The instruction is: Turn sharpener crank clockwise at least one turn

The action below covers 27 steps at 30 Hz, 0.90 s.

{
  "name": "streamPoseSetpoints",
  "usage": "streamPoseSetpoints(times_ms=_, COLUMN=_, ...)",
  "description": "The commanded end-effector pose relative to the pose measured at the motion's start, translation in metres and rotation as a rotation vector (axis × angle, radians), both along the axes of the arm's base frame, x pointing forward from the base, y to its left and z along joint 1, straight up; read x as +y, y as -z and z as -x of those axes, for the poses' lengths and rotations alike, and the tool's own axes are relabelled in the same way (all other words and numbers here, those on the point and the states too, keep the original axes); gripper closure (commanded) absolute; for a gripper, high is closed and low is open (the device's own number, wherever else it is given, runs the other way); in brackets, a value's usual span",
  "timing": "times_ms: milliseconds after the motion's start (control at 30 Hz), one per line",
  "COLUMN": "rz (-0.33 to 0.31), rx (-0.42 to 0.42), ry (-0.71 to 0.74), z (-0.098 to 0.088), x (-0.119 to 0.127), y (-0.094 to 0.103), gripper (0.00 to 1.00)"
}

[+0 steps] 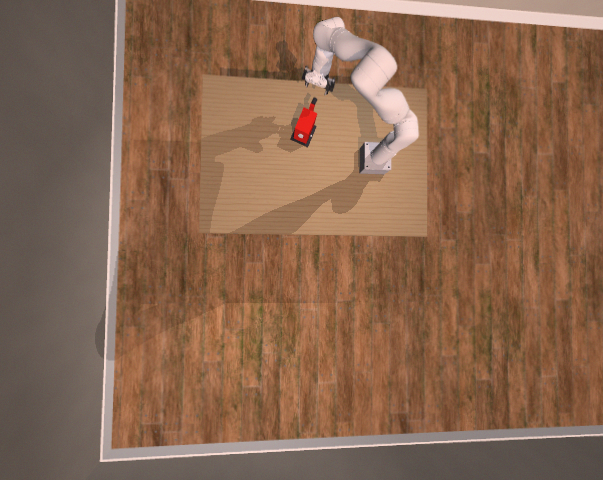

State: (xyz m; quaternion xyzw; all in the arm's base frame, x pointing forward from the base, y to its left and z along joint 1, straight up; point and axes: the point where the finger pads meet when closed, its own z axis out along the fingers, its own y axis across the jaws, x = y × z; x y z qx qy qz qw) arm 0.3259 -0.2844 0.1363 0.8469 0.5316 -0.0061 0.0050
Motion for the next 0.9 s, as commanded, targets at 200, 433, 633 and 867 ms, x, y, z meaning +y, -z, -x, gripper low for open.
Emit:
streamPoseSetpoints(times_ms=200, rz=-0.013, rx=-0.009, ry=0.030, z=0.0071, x=-0.0007, y=-0.0049, gripper=0.00)
streamPoseSetpoints(times_ms=433, rz=-0.013, rx=-0.009, ry=0.030, z=0.0072, x=-0.0007, y=-0.0049, gripper=1.00)
streamPoseSetpoints(times_ms=633, rz=-0.013, rx=-0.009, ry=0.030, z=0.0072, x=-0.0007, y=-0.0049, gripper=1.00)
streamPoseSetpoints(times_ms=867, rz=-0.013, rx=-0.009, ry=0.030, z=0.0072, x=-0.0007, y=-0.0049, gripper=1.00)
